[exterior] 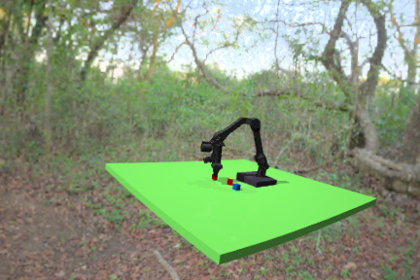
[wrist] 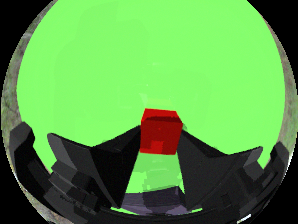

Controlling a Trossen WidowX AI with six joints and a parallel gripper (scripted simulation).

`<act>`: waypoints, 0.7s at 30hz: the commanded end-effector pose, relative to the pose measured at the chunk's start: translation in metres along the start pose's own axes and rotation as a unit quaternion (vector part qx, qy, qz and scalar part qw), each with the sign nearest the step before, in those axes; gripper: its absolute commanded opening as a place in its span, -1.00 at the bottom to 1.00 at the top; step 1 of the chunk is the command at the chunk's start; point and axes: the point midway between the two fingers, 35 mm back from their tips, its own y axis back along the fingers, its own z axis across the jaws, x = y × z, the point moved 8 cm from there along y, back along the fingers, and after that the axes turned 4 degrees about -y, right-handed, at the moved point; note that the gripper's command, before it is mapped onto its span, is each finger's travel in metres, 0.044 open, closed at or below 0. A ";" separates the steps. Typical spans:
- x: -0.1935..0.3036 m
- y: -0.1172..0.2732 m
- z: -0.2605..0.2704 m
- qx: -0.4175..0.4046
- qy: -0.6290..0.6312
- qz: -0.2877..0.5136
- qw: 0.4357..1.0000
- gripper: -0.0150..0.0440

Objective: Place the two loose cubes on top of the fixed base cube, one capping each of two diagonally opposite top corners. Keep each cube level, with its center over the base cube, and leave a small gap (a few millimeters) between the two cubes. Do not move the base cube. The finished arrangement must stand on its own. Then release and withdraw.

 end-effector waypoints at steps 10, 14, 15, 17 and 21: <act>-0.003 0.044 0.001 -0.002 0.000 -0.008 1.000 -0.14; -0.003 0.056 0.001 -0.002 0.000 -0.008 1.000 -0.14; -0.003 0.059 0.000 -0.002 0.000 -0.008 1.000 -0.14; -0.002 0.066 0.000 -0.002 0.000 -0.008 1.000 -0.14; -0.001 0.079 0.000 -0.002 0.000 -0.008 1.000 -0.14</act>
